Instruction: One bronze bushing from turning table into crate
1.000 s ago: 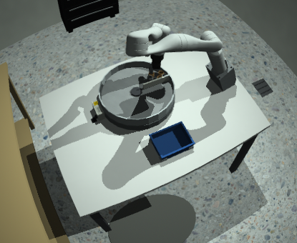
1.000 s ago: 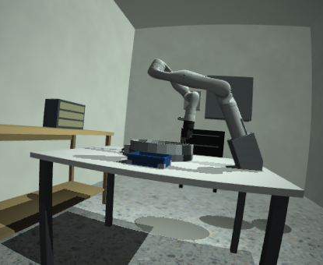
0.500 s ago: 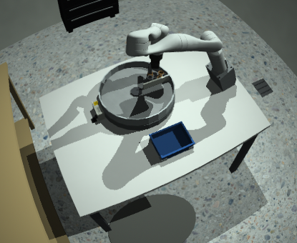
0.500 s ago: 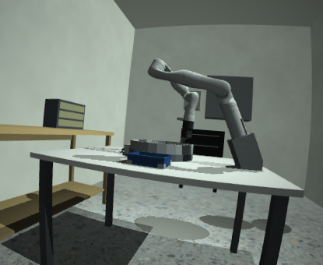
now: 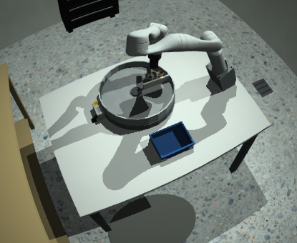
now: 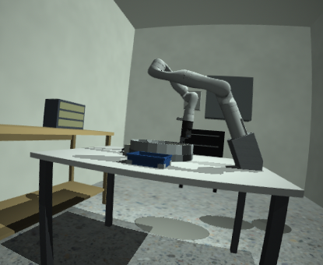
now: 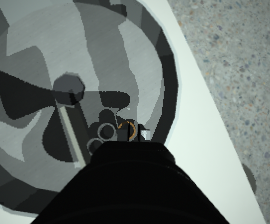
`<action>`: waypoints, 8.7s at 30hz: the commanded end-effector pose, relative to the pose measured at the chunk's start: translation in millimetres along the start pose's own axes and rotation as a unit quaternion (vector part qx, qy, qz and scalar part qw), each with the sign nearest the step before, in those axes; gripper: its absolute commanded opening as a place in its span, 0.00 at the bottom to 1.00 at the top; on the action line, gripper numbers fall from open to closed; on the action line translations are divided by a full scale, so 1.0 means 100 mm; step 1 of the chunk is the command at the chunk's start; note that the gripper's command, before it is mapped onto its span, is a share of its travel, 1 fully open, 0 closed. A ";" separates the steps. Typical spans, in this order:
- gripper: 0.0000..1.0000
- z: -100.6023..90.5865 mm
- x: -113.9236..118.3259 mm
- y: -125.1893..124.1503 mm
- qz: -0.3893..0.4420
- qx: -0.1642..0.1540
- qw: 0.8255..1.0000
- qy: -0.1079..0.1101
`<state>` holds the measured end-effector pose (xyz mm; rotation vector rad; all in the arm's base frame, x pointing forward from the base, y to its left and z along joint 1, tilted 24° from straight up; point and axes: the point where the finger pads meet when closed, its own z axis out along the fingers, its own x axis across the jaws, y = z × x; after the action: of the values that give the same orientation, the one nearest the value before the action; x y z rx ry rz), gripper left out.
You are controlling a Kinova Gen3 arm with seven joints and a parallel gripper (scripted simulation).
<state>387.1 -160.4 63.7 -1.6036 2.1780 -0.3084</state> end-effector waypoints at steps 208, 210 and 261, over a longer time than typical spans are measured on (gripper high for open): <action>0.00 -0.30 0.12 -0.22 -0.013 -0.032 0.999 -0.005; 0.00 -0.30 0.12 -0.22 -0.013 -0.032 0.999 -0.005; 0.00 -0.61 0.12 -0.24 -0.013 -0.032 0.999 -0.005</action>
<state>376.6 -183.1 124.4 -1.6655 2.1829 -0.2369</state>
